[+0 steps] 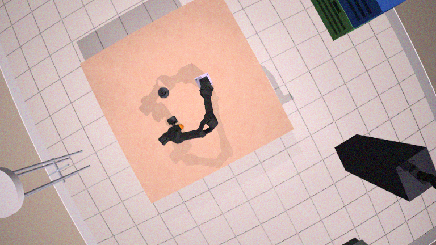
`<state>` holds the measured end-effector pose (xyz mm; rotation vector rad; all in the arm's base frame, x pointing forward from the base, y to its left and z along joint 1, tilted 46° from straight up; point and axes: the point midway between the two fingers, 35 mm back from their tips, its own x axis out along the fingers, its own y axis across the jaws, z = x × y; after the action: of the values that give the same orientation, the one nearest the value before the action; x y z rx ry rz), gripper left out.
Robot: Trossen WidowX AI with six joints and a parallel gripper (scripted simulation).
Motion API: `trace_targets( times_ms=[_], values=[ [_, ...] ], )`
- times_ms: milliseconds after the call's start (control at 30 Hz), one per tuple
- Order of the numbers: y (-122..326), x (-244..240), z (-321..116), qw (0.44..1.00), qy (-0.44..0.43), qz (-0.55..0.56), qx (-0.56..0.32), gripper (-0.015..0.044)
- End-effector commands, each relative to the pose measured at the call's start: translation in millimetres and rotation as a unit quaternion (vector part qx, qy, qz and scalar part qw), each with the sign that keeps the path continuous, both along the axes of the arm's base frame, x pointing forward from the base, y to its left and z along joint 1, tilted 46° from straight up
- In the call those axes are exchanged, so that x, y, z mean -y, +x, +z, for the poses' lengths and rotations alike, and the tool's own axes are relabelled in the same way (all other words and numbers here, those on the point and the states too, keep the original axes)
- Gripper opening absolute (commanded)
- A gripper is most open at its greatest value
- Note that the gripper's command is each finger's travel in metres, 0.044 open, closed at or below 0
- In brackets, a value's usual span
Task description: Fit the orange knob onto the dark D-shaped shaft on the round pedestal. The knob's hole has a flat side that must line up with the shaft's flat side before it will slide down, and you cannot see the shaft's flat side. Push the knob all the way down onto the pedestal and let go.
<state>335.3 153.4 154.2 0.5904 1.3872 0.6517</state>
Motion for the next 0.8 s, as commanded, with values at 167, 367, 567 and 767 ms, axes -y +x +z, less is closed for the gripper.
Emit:
trace_targets(
  times_ms=[167, 367, 567, 767],
  values=[
    [-1.0, -10.2, -12.0, 1.0, -0.001, -0.002, -0.004, 0.044],
    [-1.2, -13.2, -14.6, 1.0, 0.0, -0.002, -0.004, 0.0387],
    [-1.2, -13.2, -14.6, 1.0, 0.0, -0.002, -0.004, 0.023],
    [-1.2, -13.2, -14.6, 1.0, 0.0, -0.002, -0.004, 0.0151]
  ],
)
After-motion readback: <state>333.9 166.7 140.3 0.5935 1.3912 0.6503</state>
